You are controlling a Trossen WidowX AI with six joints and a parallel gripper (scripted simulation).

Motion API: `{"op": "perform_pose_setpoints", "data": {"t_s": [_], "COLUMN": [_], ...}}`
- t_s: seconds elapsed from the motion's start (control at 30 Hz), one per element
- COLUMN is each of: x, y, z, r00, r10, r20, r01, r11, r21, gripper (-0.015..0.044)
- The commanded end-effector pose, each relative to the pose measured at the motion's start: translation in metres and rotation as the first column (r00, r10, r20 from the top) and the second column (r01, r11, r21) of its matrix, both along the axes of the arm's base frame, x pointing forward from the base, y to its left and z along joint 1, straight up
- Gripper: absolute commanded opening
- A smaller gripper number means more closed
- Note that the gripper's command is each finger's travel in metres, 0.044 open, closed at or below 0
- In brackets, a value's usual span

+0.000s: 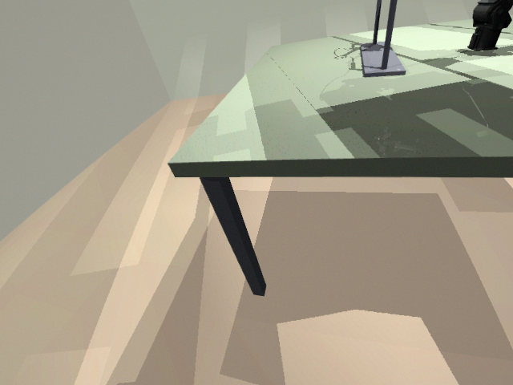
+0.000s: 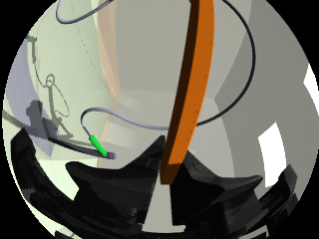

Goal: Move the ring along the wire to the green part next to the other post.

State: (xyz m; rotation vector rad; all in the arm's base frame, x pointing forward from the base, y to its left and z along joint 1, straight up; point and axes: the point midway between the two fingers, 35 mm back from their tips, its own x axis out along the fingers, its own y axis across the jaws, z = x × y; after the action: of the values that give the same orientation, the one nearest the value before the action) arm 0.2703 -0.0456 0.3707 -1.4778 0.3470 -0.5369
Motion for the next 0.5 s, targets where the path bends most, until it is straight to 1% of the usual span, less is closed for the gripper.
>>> {"op": "perform_pose_setpoints", "data": {"t_s": [0.0, 0.47], "x": [0.0001, 0.0], "y": [0.0, 0.0005], "z": [0.0016, 0.0095], "r00": [1.0, 1.0], "r10": [0.001, -0.004], "r20": [-0.006, -0.024], "r01": [-0.001, -0.002], "r11": [0.998, 0.97], "r21": [-0.055, -0.242], "gripper": [-0.015, -0.015]}}
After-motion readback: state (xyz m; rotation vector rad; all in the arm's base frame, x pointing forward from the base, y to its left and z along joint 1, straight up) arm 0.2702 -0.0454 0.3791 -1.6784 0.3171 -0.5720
